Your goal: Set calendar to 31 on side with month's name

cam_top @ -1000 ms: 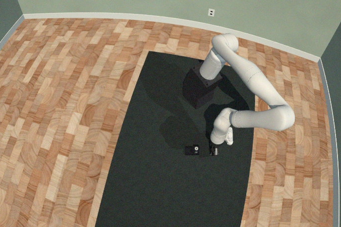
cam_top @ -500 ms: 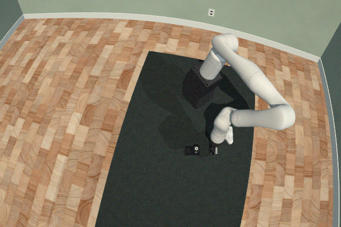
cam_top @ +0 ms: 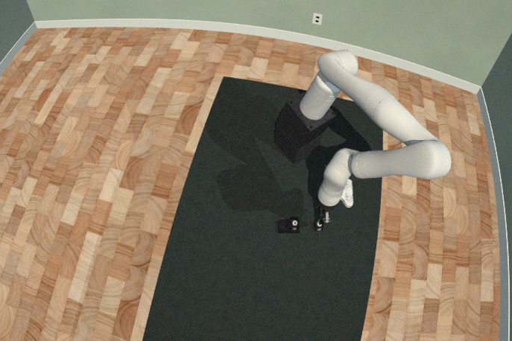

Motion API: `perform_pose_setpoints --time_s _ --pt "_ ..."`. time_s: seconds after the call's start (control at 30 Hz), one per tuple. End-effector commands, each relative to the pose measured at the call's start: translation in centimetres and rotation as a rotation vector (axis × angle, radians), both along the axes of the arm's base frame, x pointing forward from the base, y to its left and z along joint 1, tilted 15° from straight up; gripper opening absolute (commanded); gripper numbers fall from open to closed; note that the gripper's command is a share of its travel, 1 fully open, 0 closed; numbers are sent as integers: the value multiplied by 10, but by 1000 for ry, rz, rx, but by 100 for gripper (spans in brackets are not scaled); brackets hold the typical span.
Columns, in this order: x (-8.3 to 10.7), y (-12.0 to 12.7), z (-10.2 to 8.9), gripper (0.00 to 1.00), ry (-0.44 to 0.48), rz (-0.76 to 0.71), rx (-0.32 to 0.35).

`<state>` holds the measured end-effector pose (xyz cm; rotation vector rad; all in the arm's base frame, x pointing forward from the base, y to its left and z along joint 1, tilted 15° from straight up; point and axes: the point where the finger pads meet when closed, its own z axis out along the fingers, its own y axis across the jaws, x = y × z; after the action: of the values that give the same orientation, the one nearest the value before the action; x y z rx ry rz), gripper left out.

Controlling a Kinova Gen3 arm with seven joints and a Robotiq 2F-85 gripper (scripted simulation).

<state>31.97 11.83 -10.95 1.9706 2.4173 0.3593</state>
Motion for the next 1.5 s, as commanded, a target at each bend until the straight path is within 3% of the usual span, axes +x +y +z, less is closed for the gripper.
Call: perform_pose_setpoints --time_s 0.0,0.33,0.37,1.07,1.17,1.23,1.37,1.47 --pt "6 3 20 46 -21 -5 15" --pt "5 1 29 46 -21 -5 15" --pt "5 1 29 100 -21 -5 15" --pt "6 -1 29 100 -21 -6 15" --pt "14 -28 24 100 -22 -11 14" --pt "14 -28 24 100 -22 -11 14" --pt "21 -76 17 100 -19 -20 16" --pt "21 -85 15 100 -18 -22 17"
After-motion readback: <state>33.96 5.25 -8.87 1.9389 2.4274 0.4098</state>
